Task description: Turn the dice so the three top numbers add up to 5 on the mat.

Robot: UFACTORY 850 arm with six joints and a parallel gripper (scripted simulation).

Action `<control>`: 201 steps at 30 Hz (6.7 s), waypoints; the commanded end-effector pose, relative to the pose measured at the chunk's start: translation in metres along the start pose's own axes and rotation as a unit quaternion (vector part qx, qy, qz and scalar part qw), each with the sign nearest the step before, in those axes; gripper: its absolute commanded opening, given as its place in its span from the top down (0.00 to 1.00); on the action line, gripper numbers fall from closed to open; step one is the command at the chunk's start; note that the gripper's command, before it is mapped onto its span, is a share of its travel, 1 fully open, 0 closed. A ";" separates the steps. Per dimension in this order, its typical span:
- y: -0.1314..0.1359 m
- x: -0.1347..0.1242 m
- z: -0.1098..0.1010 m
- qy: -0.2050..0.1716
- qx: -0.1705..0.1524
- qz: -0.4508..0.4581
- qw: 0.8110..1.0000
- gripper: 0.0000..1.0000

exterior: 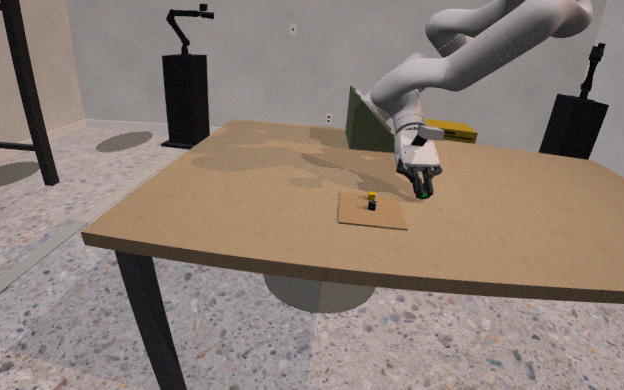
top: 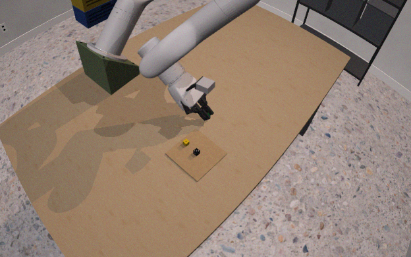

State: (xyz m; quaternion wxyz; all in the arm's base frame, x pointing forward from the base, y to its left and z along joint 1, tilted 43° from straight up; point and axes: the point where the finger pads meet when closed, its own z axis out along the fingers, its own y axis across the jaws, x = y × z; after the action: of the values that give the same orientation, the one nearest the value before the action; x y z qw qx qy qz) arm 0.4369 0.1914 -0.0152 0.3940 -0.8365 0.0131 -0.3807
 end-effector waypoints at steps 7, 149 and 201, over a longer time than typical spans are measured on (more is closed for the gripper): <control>0.000 -0.004 0.004 0.001 0.000 0.000 1.000 0.89; 0.000 0.022 -0.068 0.001 0.000 0.000 1.000 0.69; -0.001 0.090 -0.063 -0.394 0.002 0.001 0.919 0.69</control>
State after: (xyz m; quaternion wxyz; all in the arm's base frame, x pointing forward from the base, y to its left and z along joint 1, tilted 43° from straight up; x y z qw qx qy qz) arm 0.4546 0.1195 0.0633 0.3633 -0.9193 -0.1238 -0.0870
